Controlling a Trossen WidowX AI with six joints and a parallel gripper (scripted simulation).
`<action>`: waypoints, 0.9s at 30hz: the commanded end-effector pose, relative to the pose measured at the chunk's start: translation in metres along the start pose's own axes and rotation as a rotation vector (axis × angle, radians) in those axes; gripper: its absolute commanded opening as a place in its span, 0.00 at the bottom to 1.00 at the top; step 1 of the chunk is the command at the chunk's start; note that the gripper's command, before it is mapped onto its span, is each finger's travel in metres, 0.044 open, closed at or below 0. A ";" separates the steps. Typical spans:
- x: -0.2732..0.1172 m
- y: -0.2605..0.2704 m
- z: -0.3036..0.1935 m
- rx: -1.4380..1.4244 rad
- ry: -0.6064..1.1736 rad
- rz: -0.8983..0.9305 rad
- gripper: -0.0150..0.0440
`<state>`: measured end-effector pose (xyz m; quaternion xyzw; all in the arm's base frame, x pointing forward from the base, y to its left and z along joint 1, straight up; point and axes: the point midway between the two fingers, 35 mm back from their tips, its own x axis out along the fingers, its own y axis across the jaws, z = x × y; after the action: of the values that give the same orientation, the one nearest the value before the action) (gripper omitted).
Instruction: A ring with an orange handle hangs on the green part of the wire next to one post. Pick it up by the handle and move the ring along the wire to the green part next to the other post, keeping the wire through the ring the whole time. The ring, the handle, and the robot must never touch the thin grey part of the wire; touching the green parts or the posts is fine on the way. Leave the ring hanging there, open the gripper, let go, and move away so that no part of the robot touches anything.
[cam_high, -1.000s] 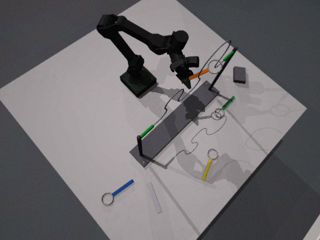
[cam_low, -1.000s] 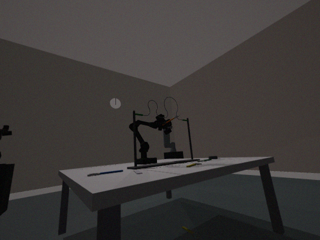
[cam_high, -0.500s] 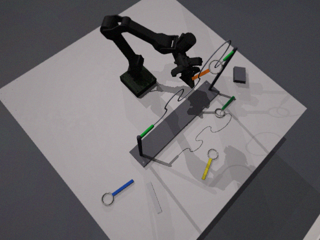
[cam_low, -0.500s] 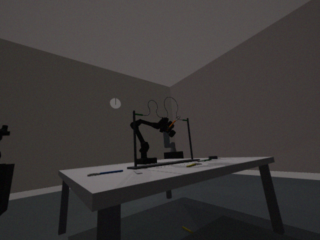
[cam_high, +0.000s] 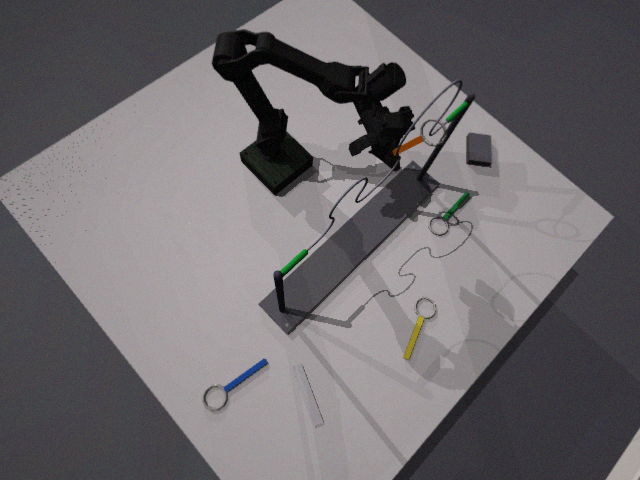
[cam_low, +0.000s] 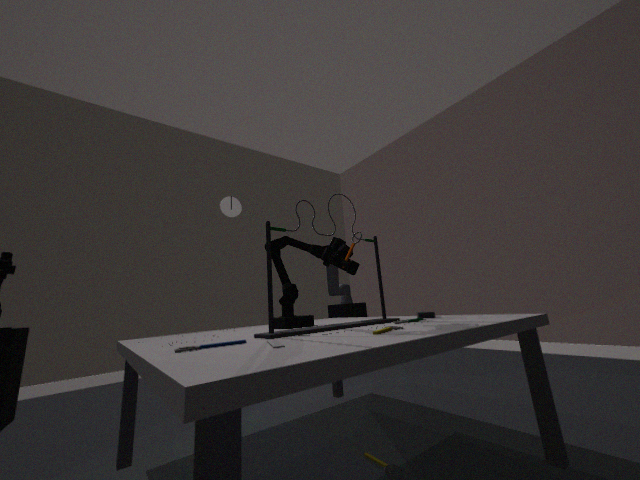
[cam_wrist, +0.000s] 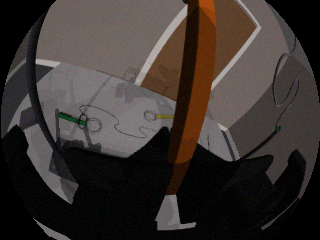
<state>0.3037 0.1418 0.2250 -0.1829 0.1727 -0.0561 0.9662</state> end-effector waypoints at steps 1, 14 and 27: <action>0.000 0.013 -0.002 0.053 0.014 0.032 0.00; -0.008 0.049 0.004 0.239 0.040 0.116 0.00; -0.014 0.069 0.011 0.308 0.049 0.147 0.00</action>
<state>0.2976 0.2078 0.2167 -0.0200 0.1942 -0.0162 0.9806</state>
